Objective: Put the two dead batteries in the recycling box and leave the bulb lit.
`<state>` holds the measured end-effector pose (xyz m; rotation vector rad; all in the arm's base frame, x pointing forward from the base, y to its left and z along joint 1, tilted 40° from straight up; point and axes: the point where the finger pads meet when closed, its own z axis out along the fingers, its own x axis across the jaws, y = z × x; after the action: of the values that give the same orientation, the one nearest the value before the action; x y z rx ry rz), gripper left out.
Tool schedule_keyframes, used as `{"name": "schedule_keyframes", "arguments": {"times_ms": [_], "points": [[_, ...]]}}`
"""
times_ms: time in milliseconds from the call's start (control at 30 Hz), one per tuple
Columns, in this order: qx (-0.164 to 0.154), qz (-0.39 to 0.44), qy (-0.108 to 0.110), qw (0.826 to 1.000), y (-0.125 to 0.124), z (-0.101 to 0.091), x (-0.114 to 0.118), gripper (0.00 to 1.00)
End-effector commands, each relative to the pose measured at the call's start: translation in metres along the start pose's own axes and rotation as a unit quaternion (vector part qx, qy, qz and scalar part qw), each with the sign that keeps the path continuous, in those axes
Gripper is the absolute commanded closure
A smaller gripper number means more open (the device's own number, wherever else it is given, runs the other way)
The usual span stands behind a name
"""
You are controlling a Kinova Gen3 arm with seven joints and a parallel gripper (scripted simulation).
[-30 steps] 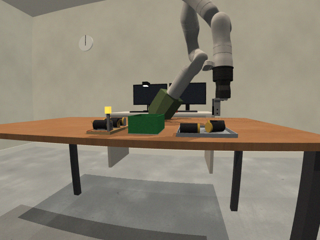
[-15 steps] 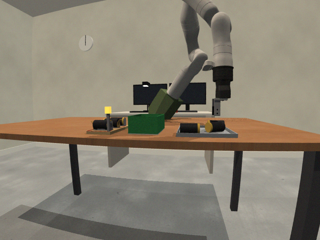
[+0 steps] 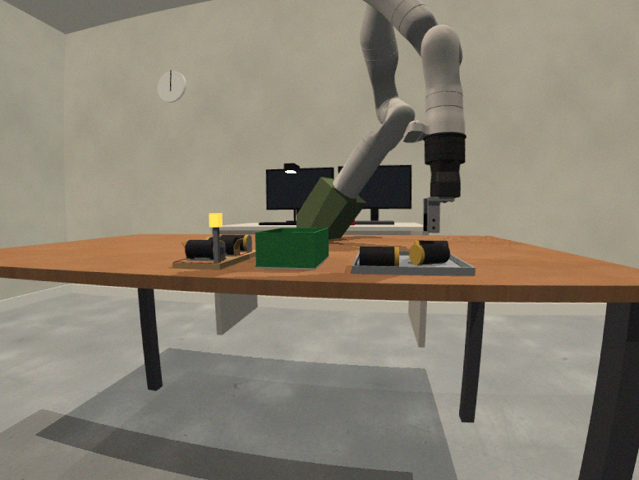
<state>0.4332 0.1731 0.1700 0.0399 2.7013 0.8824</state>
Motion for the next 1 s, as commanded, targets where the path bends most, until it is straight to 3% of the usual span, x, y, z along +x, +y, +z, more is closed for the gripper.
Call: {"name": "schedule_keyframes", "arguments": {"times_ms": [0,233,967], "points": [[0.000,-0.001,0.001,1.000,0.000,0.006,0.001,0.10],[0.000,-0.001,0.001,1.000,0.000,0.032,0.001,0.10],[0.000,-0.001,0.001,1.000,0.000,0.043,0.001,0.10]]}}
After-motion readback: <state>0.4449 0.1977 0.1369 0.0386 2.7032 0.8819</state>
